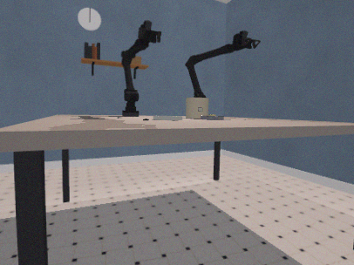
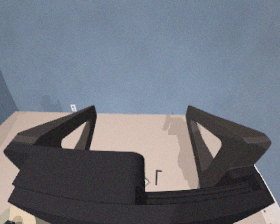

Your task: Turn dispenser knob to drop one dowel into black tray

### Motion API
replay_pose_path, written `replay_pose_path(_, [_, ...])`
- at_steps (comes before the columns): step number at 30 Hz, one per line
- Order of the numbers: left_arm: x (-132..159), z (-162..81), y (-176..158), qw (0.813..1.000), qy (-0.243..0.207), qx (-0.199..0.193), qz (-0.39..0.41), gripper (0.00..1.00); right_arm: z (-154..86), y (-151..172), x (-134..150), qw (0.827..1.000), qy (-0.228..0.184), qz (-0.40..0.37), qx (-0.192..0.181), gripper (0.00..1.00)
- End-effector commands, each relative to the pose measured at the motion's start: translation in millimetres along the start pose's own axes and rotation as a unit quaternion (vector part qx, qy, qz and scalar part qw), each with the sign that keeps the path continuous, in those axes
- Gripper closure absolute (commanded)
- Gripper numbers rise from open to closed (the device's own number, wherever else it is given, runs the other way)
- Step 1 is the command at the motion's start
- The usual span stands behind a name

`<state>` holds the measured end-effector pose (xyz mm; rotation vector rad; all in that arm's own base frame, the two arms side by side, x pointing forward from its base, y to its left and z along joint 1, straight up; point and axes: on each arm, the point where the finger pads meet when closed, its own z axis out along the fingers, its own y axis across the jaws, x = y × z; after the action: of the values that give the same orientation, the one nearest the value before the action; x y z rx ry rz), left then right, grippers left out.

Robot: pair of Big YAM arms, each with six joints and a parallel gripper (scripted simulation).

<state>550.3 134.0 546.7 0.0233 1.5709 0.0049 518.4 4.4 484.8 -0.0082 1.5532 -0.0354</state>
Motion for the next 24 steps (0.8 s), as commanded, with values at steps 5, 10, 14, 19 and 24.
replay_pose_path(5, [7.7, -22.4, 19.9, 1.0, 0.002, -0.011, -0.017, 0.0, 9.9, -12.1, -42.4, 1.0, -0.011, 0.021, -0.001, 0.0])
replay_pose_path(10, [-8.3, -33.8, 13.6, 1.0, -0.01, -0.005, -0.012, 0.0, 9.8, -8.6, -45.0, 1.0, -0.01, 0.022, -0.008, 0.0])
replay_pose_path(14, [-35.3, -35.6, 7.2, 1.0, -0.03, -0.001, 0.006, 0.0, 9.5, -9.8, -40.1, 1.0, -0.007, 0.021, -0.005, 0.0])
replay_pose_path(19, [-45.6, -37.5, 18.9, 0.999, -0.042, -0.012, 0.015, 0.0, 8.2, -13.2, -44.3, 1.0, -0.012, 0.015, 0.0, 0.0])
replay_pose_path(24, [-38.4, -28.4, 16.3, 0.999, -0.037, -0.006, 0.013, 0.0, 7.9, -11.4, -42.6, 1.0, -0.014, 0.015, -0.003, 0.31])
